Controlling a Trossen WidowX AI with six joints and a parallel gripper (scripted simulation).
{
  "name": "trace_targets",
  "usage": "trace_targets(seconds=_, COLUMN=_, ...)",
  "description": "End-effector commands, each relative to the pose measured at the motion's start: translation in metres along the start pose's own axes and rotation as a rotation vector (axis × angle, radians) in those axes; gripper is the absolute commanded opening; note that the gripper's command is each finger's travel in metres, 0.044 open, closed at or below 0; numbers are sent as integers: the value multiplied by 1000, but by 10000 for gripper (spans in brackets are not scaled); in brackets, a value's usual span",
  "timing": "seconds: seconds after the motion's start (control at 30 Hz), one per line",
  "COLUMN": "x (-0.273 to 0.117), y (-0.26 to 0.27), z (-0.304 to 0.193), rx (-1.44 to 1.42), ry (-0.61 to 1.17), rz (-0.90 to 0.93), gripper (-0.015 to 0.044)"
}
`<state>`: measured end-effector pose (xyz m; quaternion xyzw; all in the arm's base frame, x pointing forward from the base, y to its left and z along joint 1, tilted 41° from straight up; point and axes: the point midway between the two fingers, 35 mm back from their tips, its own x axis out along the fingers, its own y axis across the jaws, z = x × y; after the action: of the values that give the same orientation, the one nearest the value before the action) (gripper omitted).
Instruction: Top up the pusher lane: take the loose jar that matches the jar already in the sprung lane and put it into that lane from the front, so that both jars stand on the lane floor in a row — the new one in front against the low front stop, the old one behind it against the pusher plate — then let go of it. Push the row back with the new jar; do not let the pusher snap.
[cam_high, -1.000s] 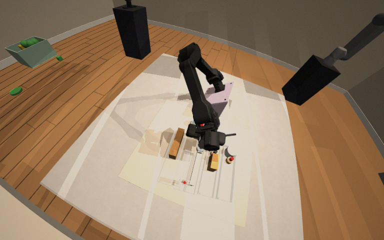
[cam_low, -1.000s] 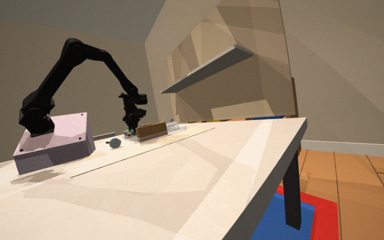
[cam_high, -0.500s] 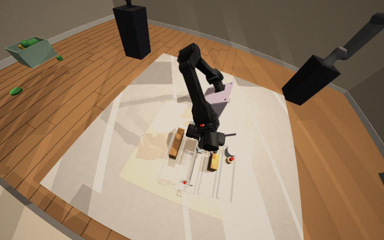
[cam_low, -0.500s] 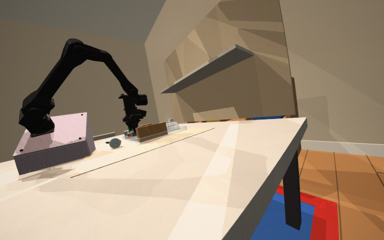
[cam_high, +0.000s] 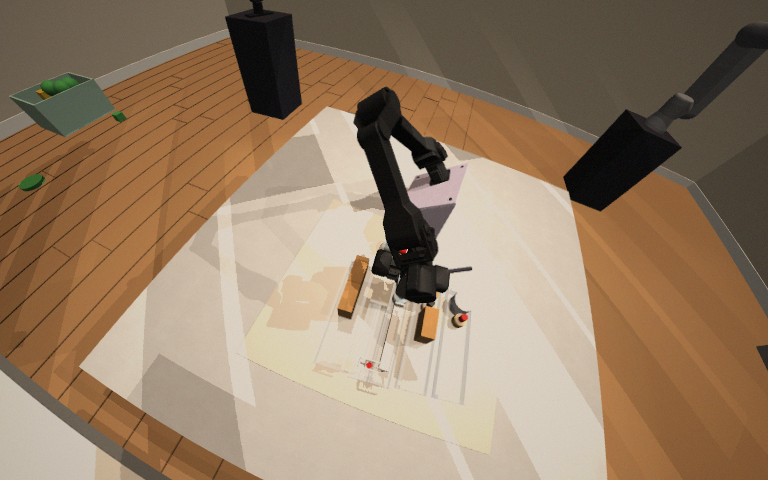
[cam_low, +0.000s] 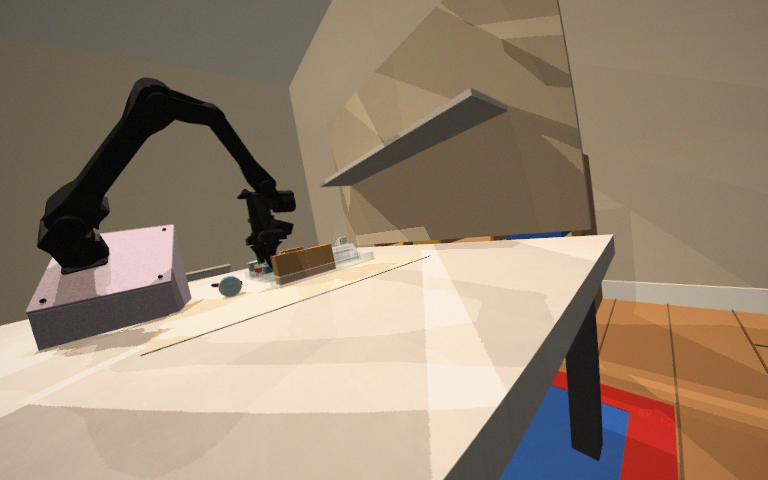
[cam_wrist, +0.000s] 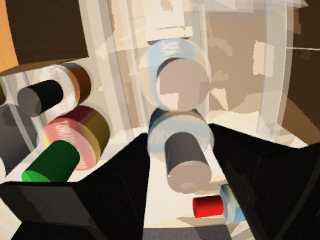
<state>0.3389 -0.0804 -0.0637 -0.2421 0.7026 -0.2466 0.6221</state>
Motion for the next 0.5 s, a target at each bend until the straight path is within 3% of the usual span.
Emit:
trace_targets(seconds=0.0, x=0, y=-1, z=5, rx=11, ry=-19, rz=-6, gripper=0)
trace_targets(seconds=0.47, x=5, y=-1, z=4, rx=11, ry=-19, rz=-6, gripper=0)
